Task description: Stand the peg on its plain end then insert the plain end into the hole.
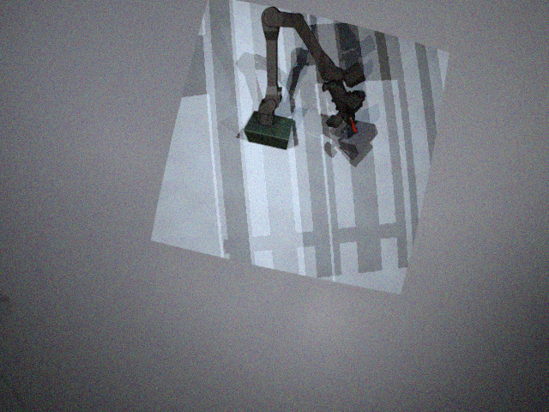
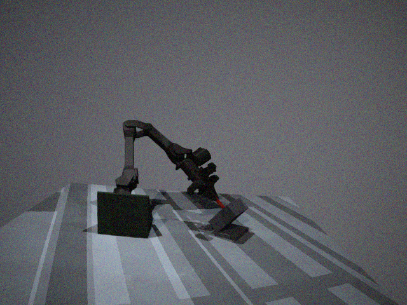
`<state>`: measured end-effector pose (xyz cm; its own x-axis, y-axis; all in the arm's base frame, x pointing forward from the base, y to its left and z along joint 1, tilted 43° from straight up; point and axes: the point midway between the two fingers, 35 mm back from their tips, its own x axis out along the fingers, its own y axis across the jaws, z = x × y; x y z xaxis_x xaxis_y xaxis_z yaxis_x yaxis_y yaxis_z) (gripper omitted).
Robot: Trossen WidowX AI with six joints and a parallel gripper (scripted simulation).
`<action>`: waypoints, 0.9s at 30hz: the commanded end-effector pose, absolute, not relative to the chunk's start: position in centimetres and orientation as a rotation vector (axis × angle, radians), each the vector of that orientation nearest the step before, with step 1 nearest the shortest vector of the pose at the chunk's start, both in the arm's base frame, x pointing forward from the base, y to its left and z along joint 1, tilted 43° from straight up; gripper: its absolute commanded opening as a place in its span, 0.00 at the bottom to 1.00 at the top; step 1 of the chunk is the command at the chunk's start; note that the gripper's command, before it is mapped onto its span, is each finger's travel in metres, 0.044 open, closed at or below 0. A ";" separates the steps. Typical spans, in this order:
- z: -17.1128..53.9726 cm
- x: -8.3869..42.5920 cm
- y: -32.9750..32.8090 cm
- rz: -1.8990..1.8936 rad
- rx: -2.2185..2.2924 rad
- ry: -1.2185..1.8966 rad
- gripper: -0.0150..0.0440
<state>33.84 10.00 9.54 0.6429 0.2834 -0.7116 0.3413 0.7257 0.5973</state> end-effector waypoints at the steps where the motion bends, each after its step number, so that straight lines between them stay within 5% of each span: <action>1: 9.2 33.9 10.0 -0.037 0.783 0.903 0.25; 27: 8.4 34.7 10.4 -0.037 0.783 0.902 0.25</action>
